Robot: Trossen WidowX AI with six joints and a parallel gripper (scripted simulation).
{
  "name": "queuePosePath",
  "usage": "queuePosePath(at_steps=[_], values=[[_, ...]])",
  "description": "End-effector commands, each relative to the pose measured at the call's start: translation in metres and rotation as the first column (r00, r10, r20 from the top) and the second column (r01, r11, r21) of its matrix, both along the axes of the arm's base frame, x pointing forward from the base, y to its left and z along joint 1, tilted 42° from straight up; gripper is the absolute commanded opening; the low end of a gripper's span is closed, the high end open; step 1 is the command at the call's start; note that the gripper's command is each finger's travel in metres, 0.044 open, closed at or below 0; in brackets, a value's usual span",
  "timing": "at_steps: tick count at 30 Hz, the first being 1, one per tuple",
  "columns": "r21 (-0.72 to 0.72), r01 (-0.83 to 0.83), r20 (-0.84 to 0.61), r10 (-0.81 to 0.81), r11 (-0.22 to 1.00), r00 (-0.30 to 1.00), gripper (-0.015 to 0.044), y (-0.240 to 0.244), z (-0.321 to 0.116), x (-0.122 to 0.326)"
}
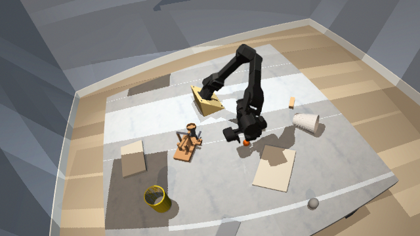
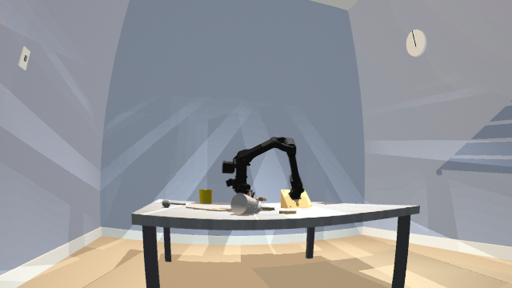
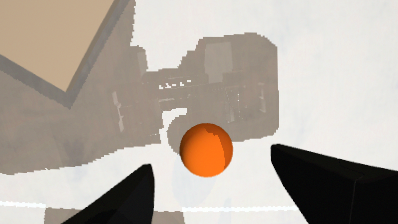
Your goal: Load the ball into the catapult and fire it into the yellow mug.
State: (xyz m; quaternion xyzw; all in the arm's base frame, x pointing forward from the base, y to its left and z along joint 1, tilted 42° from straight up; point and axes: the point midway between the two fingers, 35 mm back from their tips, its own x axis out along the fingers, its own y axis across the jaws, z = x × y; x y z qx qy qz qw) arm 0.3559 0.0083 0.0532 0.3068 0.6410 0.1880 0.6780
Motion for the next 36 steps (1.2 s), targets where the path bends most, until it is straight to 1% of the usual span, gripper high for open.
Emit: queuePosePath(at_steps=[1,14,20,28,31,32,36], values=[[0.009,0.001,-0.01,-0.001,1.0,1.0,0.03,0.007,-0.007,0.0],[0.01,0.001,-0.01,-0.001,1.0,1.0,0.03,0.02,-0.02,0.001],[0.01,0.001,-0.01,-0.001,1.0,1.0,0.0142,0.02,-0.02,0.001],[0.01,0.001,-0.01,-0.001,1.0,1.0,0.0089,0.02,-0.02,0.001],[0.009,0.001,-0.01,-0.001,1.0,1.0,0.001,0.017,-0.018,0.002],[0.008,0.001,-0.01,-0.001,1.0,1.0,0.0,0.013,-0.015,0.002],[0.003,0.002,-0.01,-0.002,1.0,1.0,0.0,-0.006,0.0,0.003]])
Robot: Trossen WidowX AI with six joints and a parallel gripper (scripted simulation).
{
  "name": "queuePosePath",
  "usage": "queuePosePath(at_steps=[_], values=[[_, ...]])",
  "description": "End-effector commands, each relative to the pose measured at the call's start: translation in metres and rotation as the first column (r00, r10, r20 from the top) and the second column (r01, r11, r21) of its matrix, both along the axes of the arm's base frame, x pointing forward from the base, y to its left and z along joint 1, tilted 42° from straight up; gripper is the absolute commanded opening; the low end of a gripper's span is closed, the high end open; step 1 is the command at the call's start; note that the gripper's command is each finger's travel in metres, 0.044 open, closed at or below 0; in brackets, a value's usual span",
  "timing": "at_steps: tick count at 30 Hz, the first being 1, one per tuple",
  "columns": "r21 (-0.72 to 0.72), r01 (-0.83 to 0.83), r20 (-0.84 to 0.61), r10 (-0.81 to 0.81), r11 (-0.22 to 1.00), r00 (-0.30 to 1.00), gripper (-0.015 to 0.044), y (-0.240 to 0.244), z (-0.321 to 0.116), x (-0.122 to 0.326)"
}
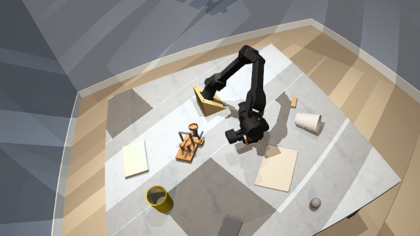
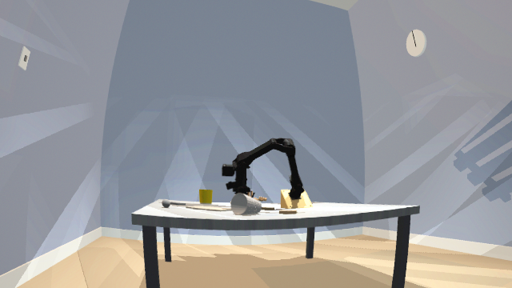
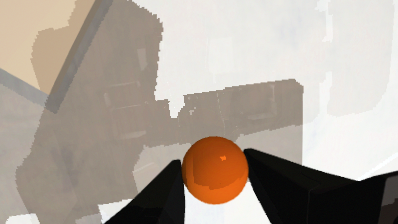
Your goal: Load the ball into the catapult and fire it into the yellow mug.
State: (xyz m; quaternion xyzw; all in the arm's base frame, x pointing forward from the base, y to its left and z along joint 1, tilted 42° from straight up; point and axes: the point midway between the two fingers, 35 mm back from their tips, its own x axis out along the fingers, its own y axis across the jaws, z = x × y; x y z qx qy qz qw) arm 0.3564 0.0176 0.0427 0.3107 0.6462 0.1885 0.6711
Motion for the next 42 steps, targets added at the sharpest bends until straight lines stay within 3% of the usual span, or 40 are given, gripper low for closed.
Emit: queuePosePath(at_steps=[1,15,20,42], values=[[-0.006,0.004,0.007,-0.004,1.0,1.0,0.0,-0.019,0.015,0.002],[-0.005,0.003,0.005,-0.003,1.0,1.0,0.0,-0.079,0.073,-0.012],[-0.005,0.004,0.001,-0.004,1.0,1.0,0.0,-0.082,0.075,-0.014],[0.017,0.198,-0.412,-0.174,0.98,0.895,0.0,-0.175,-0.044,-0.127]])
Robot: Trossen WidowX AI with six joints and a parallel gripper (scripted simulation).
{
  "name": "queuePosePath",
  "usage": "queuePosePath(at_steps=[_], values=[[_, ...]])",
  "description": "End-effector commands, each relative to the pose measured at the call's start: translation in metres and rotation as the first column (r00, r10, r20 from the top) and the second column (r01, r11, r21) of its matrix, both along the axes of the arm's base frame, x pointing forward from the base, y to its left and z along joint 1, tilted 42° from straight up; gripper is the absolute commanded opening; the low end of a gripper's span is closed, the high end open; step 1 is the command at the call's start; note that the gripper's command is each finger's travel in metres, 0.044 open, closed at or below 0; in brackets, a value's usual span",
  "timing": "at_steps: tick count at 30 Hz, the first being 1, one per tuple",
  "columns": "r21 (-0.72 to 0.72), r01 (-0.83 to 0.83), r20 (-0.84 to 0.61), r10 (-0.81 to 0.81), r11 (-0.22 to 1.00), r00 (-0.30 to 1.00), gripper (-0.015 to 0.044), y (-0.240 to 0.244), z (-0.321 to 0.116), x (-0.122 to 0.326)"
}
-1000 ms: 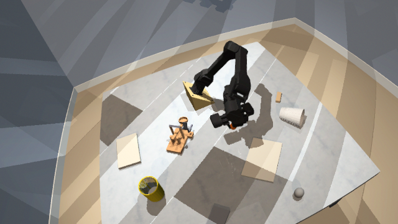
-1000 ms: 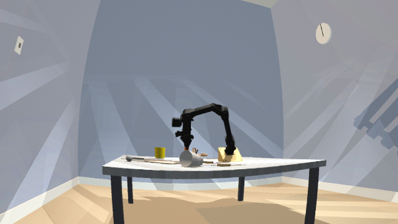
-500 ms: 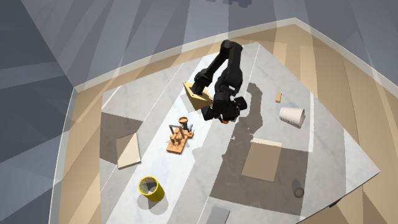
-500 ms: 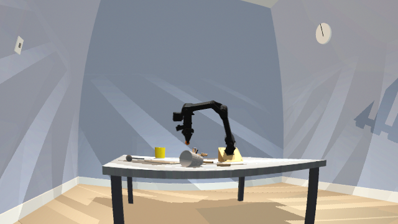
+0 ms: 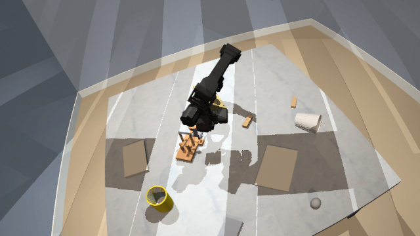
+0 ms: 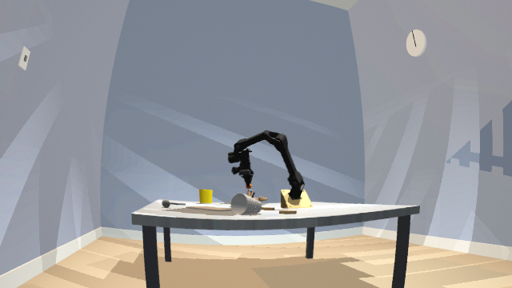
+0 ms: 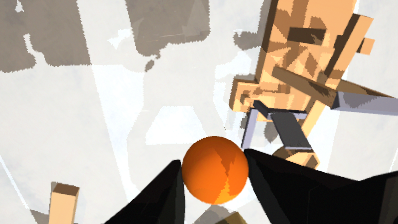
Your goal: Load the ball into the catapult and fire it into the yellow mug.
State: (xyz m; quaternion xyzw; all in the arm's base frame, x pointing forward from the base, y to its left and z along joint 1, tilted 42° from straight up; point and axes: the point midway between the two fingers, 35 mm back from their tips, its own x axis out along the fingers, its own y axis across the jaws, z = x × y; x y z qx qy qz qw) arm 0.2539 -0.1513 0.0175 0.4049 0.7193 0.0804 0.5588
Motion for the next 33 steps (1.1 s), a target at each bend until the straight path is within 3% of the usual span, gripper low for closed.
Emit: queuePosePath(at_steps=[1,13,33], values=[[0.041,0.026,-0.088,-0.022,0.999,0.996,0.0,-0.008,-0.023,-0.031],[0.159,0.105,-0.263,-0.06,0.982,0.963,0.0,-0.011,-0.06,-0.108],[0.161,0.106,-0.265,-0.06,0.981,0.962,0.0,0.003,-0.075,-0.107]])
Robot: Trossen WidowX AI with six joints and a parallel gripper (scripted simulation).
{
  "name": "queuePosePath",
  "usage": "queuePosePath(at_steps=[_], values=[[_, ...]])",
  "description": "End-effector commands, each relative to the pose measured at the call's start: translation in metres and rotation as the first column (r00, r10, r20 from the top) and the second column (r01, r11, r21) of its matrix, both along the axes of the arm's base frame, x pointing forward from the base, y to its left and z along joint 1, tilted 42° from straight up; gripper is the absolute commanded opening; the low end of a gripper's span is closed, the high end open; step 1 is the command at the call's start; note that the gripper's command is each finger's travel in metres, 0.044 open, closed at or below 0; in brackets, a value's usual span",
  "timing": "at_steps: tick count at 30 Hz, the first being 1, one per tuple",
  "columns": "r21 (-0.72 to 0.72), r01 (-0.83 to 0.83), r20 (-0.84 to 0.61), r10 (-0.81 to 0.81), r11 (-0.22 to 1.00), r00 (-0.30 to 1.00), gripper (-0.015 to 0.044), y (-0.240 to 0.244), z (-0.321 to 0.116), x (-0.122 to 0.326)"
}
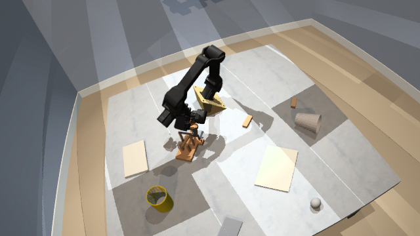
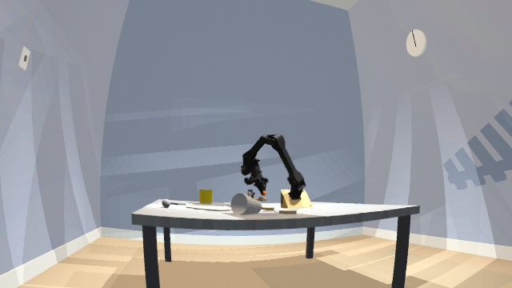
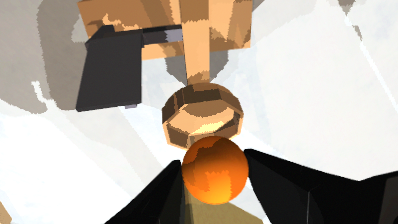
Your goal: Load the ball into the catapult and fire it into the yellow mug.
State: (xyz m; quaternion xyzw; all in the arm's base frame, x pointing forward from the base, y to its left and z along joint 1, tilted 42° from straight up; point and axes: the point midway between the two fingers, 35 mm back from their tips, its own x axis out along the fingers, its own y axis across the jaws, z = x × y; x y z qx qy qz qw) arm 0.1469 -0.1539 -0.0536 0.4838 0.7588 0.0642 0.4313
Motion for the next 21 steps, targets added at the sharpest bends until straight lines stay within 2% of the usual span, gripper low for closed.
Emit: queuePosePath(at_steps=[1,14,21], values=[[0.012,0.006,-0.008,-0.006,1.0,1.0,0.0,0.0062,-0.0054,-0.0002],[0.0,0.001,0.001,-0.001,1.0,1.0,0.0,0.0064,-0.0075,0.0009],[0.0,0.001,0.001,-0.001,1.0,1.0,0.0184,0.0064,-0.0075,0.0009]])
